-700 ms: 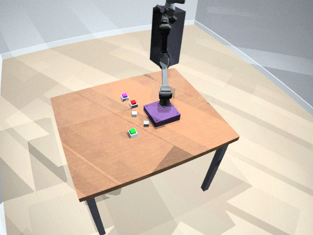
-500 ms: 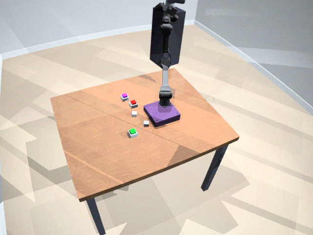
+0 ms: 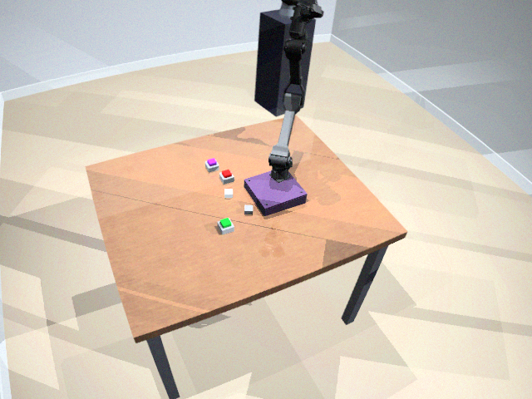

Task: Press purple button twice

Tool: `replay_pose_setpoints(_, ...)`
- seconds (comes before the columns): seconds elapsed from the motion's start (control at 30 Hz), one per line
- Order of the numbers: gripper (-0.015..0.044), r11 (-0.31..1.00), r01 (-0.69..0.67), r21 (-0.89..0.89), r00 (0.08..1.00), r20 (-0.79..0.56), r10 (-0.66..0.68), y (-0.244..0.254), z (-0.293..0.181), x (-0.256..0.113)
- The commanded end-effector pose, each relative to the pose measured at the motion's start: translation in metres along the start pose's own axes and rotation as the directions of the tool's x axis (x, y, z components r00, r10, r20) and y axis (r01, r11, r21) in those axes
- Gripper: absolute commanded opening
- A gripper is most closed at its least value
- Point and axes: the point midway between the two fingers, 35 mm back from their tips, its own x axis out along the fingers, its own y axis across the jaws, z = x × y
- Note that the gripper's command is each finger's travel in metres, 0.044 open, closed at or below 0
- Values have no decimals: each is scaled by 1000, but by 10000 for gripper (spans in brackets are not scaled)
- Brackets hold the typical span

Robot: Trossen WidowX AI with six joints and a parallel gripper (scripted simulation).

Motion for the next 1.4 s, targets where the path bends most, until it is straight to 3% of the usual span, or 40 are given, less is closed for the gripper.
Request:
replay_pose_setpoints(0.0, 400, 987, -158, 4, 978, 138, 156, 51, 56, -16)
replay_pose_setpoints(0.3, 400, 887, -456, -74, 833, 315, 455, 151, 129, -71)
replay_pose_setpoints(0.67, 400, 586, -776, -235, 505, 325, 799, 276, 150, -178)
replay_pose_setpoints(1.03, 400, 129, -942, -310, 102, 102, 990, 368, 92, -305)
replay_pose_setpoints(1.37, 400, -291, -939, -185, -249, -218, 943, 396, -11, -417)
